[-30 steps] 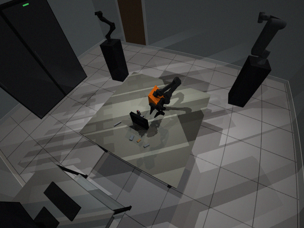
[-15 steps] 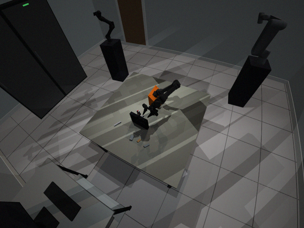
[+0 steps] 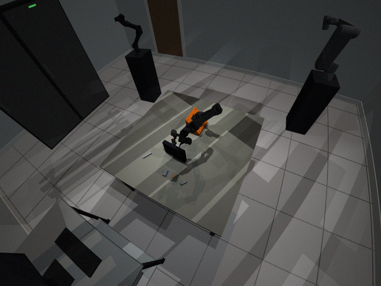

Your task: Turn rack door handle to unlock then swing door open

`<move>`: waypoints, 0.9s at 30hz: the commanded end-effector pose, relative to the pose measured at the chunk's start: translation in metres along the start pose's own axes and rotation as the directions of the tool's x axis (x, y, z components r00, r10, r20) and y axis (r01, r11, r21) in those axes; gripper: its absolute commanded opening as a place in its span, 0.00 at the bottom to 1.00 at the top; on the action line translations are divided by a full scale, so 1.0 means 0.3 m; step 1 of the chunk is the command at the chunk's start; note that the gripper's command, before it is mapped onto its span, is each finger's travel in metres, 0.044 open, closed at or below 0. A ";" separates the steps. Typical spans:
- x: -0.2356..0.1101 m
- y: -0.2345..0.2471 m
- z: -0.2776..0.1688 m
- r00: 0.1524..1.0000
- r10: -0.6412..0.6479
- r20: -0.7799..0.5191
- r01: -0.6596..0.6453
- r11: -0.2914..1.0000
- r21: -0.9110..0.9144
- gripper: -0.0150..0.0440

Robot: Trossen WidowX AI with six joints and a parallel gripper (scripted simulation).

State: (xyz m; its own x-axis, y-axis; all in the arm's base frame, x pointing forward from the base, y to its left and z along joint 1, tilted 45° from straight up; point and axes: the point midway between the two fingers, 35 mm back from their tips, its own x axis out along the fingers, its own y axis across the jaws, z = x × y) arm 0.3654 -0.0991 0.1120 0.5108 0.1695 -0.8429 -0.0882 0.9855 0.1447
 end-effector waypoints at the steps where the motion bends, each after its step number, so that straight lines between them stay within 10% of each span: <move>1: 0.032 -0.029 -0.042 0.996 0.056 -0.072 -0.053 0.998 0.041 0.75; 27: 0.131 -0.153 -0.280 0.831 0.480 -0.280 -0.339 0.837 0.428 0.75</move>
State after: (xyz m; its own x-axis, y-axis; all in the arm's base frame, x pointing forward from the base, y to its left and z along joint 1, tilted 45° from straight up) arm 0.3226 -0.1339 0.0353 0.1604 0.5627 -0.8109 0.0852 0.8106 0.5793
